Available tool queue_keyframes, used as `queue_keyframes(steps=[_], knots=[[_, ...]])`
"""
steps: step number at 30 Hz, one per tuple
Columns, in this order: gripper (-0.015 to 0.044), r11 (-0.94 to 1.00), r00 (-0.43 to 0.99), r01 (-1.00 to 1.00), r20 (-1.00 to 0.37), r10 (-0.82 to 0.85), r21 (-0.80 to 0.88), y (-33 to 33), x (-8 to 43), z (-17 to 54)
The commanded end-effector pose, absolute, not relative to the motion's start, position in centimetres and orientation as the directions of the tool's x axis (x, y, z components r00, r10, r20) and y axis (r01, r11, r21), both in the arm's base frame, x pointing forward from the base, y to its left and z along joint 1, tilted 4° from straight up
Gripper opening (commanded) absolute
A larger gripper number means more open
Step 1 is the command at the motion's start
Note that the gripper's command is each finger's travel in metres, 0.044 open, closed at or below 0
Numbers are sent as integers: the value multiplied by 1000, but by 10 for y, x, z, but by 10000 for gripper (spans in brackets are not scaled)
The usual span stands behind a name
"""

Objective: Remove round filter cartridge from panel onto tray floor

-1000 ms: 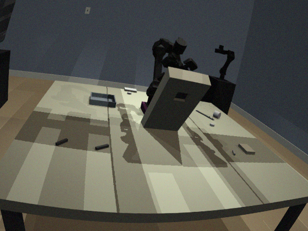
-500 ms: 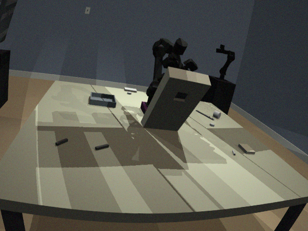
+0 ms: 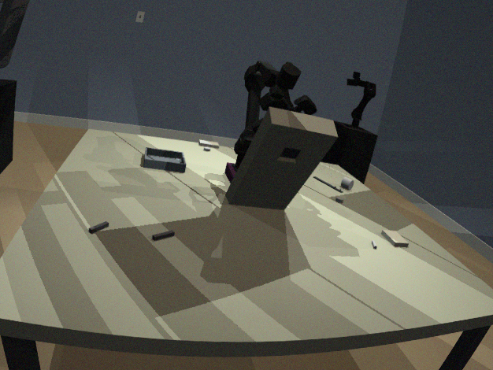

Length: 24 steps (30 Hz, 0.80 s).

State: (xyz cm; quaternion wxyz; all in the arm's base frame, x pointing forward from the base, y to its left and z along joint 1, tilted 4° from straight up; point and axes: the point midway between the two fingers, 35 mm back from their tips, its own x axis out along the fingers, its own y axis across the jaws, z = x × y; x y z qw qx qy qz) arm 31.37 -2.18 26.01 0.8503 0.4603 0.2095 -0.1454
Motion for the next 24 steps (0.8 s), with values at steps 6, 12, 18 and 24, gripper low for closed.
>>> queue_keyframes(steps=[6, 12, 18, 24], knots=[[117, 532, 871, 440, -488, -56, 723, -22, 318, 258], [117, 532, 871, 440, -488, -56, 723, -22, 320, 257], [110, 534, 870, 440, -491, -54, 722, -22, 316, 258], [70, 534, 870, 440, -491, -54, 722, -22, 316, 258]])
